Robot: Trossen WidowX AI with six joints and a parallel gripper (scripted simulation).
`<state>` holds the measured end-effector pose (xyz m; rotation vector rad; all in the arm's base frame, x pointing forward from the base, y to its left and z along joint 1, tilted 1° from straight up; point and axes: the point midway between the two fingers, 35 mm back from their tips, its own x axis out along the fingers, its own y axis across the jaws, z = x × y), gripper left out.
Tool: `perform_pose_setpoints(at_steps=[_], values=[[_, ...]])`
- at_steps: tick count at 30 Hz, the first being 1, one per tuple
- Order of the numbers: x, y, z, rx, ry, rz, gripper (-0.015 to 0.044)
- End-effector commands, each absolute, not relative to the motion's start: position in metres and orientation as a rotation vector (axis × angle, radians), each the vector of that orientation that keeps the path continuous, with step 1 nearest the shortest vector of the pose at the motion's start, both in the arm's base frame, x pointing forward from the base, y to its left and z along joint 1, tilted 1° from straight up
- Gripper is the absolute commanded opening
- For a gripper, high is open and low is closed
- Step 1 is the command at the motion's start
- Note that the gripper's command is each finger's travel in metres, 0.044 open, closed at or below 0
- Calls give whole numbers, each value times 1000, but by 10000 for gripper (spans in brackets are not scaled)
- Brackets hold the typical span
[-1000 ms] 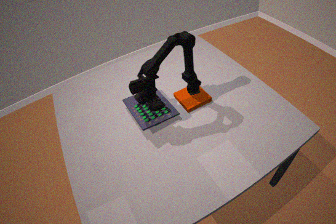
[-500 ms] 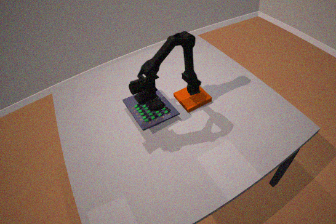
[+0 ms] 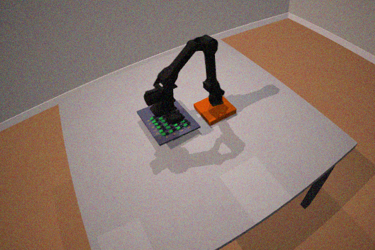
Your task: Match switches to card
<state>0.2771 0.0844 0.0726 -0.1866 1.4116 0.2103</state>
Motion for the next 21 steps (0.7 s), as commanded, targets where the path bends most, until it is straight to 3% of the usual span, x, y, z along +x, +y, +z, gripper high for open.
perform_pose_setpoints(at_steps=[1, 21], values=[[278, 84, 71, -186, 1411, 205, 0], [278, 84, 69, -186, 1411, 205, 0]])
